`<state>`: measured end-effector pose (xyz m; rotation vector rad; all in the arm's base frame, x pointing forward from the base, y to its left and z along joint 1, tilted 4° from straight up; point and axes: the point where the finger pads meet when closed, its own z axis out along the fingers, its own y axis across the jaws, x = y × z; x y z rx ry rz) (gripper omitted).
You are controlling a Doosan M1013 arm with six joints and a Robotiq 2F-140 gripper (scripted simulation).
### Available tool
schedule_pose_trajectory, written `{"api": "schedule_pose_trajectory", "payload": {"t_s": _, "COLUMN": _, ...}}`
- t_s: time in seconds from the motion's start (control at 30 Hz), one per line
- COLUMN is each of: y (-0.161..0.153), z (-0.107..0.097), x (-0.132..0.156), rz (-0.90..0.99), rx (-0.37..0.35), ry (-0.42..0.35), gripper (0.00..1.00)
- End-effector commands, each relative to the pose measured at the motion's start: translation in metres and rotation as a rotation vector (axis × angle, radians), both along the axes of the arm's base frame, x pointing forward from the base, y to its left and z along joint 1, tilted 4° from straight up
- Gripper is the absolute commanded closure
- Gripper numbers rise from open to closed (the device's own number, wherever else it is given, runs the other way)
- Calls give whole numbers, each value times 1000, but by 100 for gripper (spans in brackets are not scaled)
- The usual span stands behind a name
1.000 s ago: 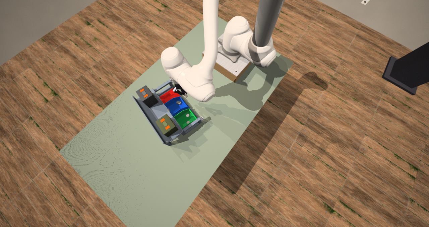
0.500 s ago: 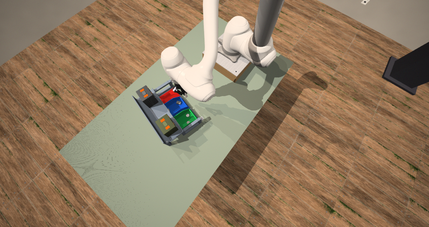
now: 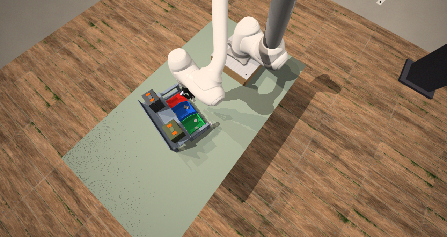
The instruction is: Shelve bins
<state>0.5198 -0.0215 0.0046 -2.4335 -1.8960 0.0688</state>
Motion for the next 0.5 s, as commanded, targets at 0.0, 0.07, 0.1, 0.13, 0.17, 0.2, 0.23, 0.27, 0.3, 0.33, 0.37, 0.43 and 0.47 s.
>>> {"api": "schedule_pose_trajectory", "payload": {"t_s": 0.0, "y": 0, "z": 4, "x": 4, "rz": -1, "rx": -3, "ry": -6, "gripper": 90}}
{"api": "schedule_pose_trajectory", "payload": {"t_s": 0.07, "y": 0, "z": 4, "x": 4, "rz": -2, "rx": -3, "ry": -6, "gripper": 90}}
{"api": "schedule_pose_trajectory", "payload": {"t_s": 0.1, "y": 0, "z": 4, "x": 4, "rz": -2, "rx": -3, "ry": -6, "gripper": 90}}
{"api": "schedule_pose_trajectory", "payload": {"t_s": 0.13, "y": 0, "z": 4, "x": 4, "rz": -2, "rx": -3, "ry": -6, "gripper": 90}}
{"api": "schedule_pose_trajectory", "payload": {"t_s": 0.17, "y": 0, "z": 4, "x": 4, "rz": -2, "rx": -3, "ry": -6, "gripper": 90}}
{"api": "schedule_pose_trajectory", "payload": {"t_s": 0.2, "y": 0, "z": 4, "x": 4, "rz": -3, "rx": -3, "ry": -6, "gripper": 90}}
{"api": "schedule_pose_trajectory", "payload": {"t_s": 0.23, "y": 0, "z": 4, "x": 4, "rz": -3, "rx": -3, "ry": -6, "gripper": 90}}
{"api": "schedule_pose_trajectory", "payload": {"t_s": 0.27, "y": 0, "z": 4, "x": 4, "rz": -4, "rx": -3, "ry": -6, "gripper": 90}}
{"api": "schedule_pose_trajectory", "payload": {"t_s": 0.3, "y": 0, "z": 5, "x": 4, "rz": -4, "rx": -3, "ry": -6, "gripper": 90}}
{"api": "schedule_pose_trajectory", "payload": {"t_s": 0.33, "y": 0, "z": 5, "x": 4, "rz": -4, "rx": -3, "ry": -6, "gripper": 90}}
{"api": "schedule_pose_trajectory", "payload": {"t_s": 0.37, "y": 0, "z": 5, "x": 4, "rz": -5, "rx": -3, "ry": -7, "gripper": 90}}
{"api": "schedule_pose_trajectory", "payload": {"t_s": 0.43, "y": 0, "z": 5, "x": 4, "rz": -5, "rx": -4, "ry": -7, "gripper": 90}}
{"api": "schedule_pose_trajectory", "payload": {"t_s": 0.47, "y": 0, "z": 5, "x": 4, "rz": -5, "rx": -4, "ry": -7, "gripper": 90}}
